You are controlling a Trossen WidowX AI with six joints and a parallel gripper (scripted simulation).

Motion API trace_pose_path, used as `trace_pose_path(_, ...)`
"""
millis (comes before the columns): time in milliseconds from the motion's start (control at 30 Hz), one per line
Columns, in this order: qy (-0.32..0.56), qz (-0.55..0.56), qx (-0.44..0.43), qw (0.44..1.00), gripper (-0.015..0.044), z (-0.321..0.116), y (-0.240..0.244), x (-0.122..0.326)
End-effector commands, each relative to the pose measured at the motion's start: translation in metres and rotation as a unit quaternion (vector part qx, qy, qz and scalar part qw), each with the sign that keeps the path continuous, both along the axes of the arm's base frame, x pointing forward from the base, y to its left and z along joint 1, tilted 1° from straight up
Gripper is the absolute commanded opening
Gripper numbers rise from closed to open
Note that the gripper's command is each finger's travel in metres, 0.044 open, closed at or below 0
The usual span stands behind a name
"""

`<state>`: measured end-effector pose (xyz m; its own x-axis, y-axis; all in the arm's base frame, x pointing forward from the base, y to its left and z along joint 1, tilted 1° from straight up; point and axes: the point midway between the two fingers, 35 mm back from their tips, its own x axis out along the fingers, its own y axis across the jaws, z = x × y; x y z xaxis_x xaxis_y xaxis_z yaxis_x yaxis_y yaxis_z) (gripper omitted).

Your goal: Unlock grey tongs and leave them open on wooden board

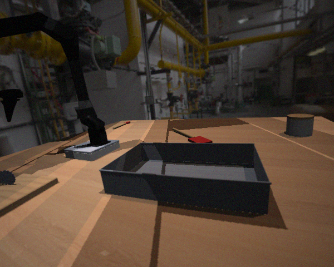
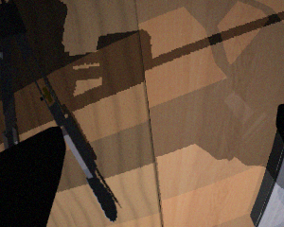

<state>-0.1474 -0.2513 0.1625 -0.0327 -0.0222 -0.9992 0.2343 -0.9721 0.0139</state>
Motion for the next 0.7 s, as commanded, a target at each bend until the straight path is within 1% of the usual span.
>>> trace_pose_path(0, -0.006, 0.007, 0.009, 1.0, 0.044, 0.002, 0.015, 0.003)
trace_pose_path(167, -0.006, 0.006, 0.009, 1.0, 0.044, 0.007, 0.015, 0.003)
trace_pose_path(367, -0.003, 0.004, 0.005, 1.0, 0.044, 0.046, 0.014, 0.005)
trace_pose_path(667, -0.003, 0.004, 0.005, 1.0, 0.044, 0.048, 0.014, 0.005)
